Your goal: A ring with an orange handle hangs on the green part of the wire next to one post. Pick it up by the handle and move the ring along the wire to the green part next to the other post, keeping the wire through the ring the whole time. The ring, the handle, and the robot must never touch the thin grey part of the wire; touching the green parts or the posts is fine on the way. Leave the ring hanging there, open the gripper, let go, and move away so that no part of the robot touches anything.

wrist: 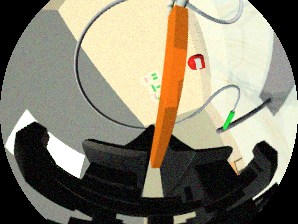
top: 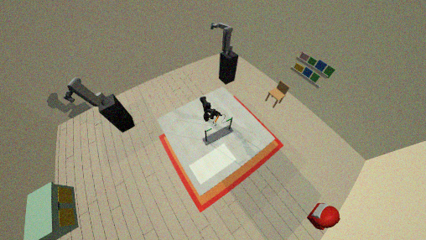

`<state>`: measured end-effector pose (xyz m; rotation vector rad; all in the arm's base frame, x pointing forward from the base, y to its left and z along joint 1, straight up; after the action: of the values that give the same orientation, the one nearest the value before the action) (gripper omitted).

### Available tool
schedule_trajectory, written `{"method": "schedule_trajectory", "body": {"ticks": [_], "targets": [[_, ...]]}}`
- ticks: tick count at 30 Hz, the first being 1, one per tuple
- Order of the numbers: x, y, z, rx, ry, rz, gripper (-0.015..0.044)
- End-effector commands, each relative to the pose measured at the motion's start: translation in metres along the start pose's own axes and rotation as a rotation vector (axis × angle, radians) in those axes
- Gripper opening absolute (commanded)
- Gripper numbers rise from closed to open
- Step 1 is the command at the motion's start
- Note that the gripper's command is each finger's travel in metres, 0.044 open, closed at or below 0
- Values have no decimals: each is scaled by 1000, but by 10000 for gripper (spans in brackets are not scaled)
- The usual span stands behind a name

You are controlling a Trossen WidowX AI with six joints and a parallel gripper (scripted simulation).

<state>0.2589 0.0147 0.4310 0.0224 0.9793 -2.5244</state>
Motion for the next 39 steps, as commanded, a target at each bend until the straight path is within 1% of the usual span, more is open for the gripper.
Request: {"method": "schedule_trajectory", "body": {"ticks": [1, 39], "targets": [[0, -3, 3, 39, -12, 1, -150], [-1, -1, -4, 272, -134, -54, -150]]}}
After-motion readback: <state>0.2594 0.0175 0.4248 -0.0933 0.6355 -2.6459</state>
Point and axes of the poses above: the point midway between the two fingers, 35 mm back from their tips, its own x axis back along the fingers, its own z axis across the jaws, y = z × x, the point moved 1 cm from there along x, back along the fingers, and after that the axes turned 11 degrees about -x, right-handed, at the moved point
